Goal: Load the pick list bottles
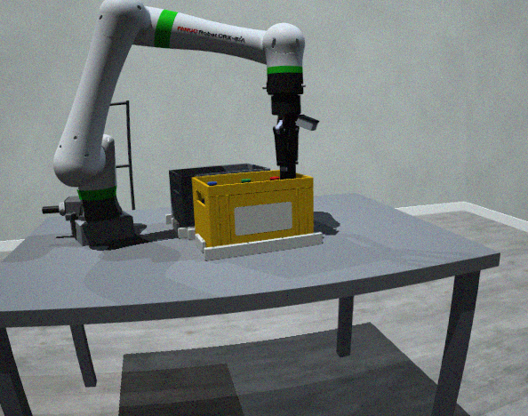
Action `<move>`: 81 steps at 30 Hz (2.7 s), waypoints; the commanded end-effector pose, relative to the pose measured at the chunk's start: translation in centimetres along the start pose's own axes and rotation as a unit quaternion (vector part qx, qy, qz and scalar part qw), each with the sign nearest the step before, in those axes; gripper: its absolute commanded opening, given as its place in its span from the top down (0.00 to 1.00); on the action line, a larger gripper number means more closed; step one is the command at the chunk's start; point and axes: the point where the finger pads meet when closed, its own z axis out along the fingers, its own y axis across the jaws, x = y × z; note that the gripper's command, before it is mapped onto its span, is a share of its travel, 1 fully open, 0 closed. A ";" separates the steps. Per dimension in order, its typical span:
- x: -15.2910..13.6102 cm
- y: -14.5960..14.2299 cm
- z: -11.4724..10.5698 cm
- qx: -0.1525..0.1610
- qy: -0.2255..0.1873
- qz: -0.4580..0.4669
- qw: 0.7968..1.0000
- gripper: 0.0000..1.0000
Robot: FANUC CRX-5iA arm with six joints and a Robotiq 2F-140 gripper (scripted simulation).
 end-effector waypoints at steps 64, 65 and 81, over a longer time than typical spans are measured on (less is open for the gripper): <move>0.1 0.0 -5.6 0.000 0.001 0.000 1.000 0.90; 0.1 0.0 -5.8 0.000 0.001 0.000 1.000 0.90; 0.0 0.0 -8.1 0.000 0.001 0.000 1.000 0.90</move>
